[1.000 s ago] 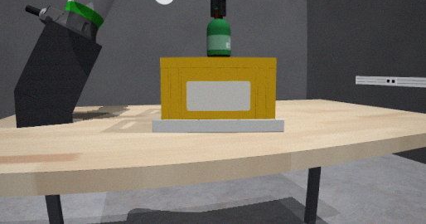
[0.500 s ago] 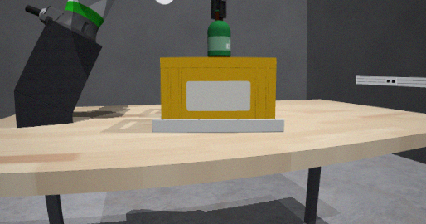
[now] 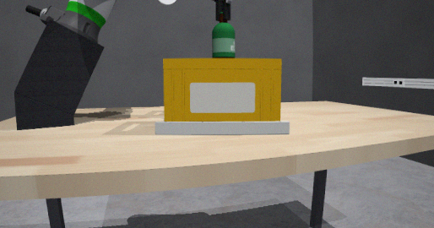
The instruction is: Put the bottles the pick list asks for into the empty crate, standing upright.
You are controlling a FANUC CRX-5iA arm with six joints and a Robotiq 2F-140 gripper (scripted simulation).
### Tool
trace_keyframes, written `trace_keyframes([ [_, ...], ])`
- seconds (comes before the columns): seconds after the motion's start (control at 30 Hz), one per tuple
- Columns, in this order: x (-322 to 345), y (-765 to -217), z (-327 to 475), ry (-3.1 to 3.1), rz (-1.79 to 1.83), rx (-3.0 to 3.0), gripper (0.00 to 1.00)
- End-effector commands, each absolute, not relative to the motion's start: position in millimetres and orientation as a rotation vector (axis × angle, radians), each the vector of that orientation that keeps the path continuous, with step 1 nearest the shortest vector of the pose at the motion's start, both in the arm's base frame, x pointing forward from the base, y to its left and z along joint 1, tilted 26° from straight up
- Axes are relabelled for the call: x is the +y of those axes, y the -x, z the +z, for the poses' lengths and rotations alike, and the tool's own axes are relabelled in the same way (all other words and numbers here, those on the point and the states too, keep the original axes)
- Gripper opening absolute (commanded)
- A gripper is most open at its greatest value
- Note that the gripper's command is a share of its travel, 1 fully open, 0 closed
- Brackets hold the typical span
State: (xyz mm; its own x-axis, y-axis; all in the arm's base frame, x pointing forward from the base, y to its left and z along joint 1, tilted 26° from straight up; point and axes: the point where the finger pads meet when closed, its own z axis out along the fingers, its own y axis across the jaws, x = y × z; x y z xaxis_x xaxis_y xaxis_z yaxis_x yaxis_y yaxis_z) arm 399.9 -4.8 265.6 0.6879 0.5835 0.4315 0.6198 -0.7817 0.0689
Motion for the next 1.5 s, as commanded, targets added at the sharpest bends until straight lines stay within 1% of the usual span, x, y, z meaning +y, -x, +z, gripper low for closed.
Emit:
trace_keyframes([
  [0.0,2,-401,268,2.812,-0.677,-1.003,0.10],
  [0.33,18,-403,273,2.811,-0.677,-1.003,0.10],
  [1.47,16,-402,272,2.812,-0.677,-1.003,0.10],
])
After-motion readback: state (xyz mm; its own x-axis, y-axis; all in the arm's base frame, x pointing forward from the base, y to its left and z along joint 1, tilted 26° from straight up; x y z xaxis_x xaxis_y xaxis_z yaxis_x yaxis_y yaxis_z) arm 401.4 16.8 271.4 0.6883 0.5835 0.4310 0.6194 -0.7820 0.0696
